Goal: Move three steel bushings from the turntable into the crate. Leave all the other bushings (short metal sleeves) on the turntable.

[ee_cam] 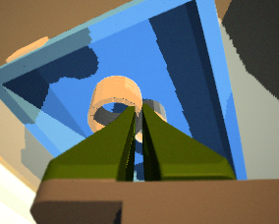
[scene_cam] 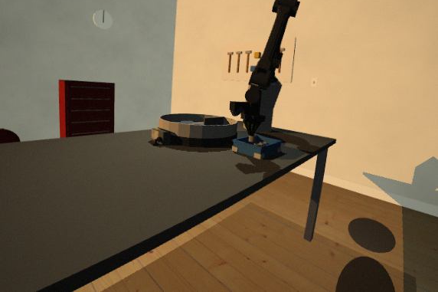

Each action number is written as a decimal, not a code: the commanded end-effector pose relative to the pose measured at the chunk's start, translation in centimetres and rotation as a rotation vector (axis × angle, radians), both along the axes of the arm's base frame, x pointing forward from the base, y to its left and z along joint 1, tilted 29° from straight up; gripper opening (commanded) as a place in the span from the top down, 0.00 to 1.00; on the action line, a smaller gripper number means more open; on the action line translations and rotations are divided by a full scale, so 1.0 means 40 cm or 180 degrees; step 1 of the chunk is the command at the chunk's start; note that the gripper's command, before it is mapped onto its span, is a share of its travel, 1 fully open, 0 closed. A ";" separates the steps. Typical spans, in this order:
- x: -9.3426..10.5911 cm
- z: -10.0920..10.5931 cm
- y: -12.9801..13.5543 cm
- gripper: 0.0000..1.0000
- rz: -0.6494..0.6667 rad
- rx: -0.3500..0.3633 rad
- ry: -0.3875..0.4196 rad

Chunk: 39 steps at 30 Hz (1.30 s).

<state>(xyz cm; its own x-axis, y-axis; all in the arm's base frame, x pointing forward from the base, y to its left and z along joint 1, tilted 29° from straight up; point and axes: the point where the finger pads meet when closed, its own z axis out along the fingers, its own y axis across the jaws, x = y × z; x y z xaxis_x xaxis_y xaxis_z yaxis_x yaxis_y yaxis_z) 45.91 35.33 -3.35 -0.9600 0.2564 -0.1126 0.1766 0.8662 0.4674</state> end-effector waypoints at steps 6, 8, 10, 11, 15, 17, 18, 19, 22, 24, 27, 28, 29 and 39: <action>0.035 0.062 0.006 1.00 -0.0058 0.0089 -0.0128; 0.035 0.062 0.006 1.00 -0.0058 0.0089 -0.0128; 0.035 0.062 0.006 1.00 -0.0058 0.0089 -0.0128; 0.035 0.062 0.006 1.00 -0.0058 0.0089 -0.0128; 0.035 0.062 0.006 1.00 -0.0058 0.0089 -0.0128; 0.035 0.062 0.006 1.00 -0.0058 0.0089 -0.0128; 0.035 0.062 0.006 1.00 -0.0058 0.0089 -0.0128; 0.035 0.062 0.006 1.00 -0.0058 0.0089 -0.0128; 0.035 0.062 0.006 1.00 -0.0058 0.0089 -0.0128; 0.035 0.062 0.006 1.00 -0.0058 0.0089 -0.0128; 0.035 0.062 0.006 1.00 -0.0058 0.0089 -0.0128; 0.035 0.062 0.006 1.00 -0.0058 0.0089 -0.0128; 0.035 0.062 0.006 1.00 -0.0058 0.0089 -0.0128; 0.045 0.073 0.014 1.00 -0.0057 0.0093 -0.0132</action>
